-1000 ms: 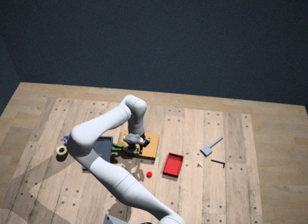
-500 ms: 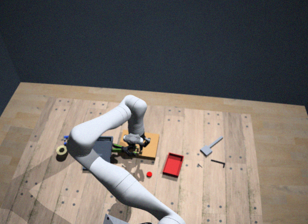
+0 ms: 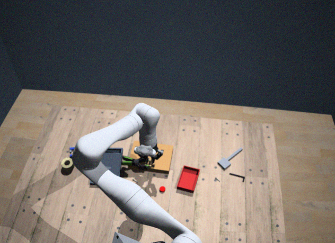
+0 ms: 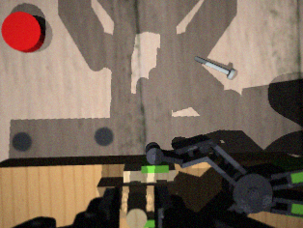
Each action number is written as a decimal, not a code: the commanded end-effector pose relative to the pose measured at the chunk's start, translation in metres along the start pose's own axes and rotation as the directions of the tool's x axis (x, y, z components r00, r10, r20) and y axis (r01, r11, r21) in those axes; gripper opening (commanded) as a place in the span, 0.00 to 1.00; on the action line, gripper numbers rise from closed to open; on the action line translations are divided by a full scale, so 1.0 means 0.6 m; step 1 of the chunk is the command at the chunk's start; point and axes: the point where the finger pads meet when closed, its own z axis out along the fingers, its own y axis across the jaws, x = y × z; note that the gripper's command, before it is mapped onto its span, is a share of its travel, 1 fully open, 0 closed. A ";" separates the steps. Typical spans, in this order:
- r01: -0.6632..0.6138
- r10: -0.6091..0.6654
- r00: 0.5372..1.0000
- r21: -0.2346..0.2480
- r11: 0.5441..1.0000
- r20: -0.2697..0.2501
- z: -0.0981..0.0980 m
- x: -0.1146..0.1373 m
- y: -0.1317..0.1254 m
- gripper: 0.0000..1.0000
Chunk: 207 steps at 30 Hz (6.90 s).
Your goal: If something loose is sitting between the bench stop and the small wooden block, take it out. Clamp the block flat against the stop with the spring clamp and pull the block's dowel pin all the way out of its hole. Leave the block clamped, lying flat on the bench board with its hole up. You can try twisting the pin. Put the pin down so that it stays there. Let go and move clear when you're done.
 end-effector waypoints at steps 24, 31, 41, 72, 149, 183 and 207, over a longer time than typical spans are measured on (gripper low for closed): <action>0.000 0.000 1.000 -0.001 1.000 0.002 -0.003 -0.001 0.000 0.10; 0.000 0.000 1.000 -0.001 1.000 0.002 -0.003 -0.001 0.000 0.10; 0.000 0.000 1.000 -0.001 1.000 0.002 -0.003 -0.001 0.000 0.10; 0.000 0.000 1.000 -0.001 1.000 0.002 -0.003 -0.001 0.000 0.10; 0.006 -0.006 1.000 -0.001 1.000 0.002 -0.003 -0.001 0.000 0.10; 0.014 -0.014 1.000 -0.001 1.000 0.002 -0.003 -0.001 0.000 0.10; 0.022 -0.022 1.000 -0.001 1.000 0.002 -0.003 -0.001 0.000 0.10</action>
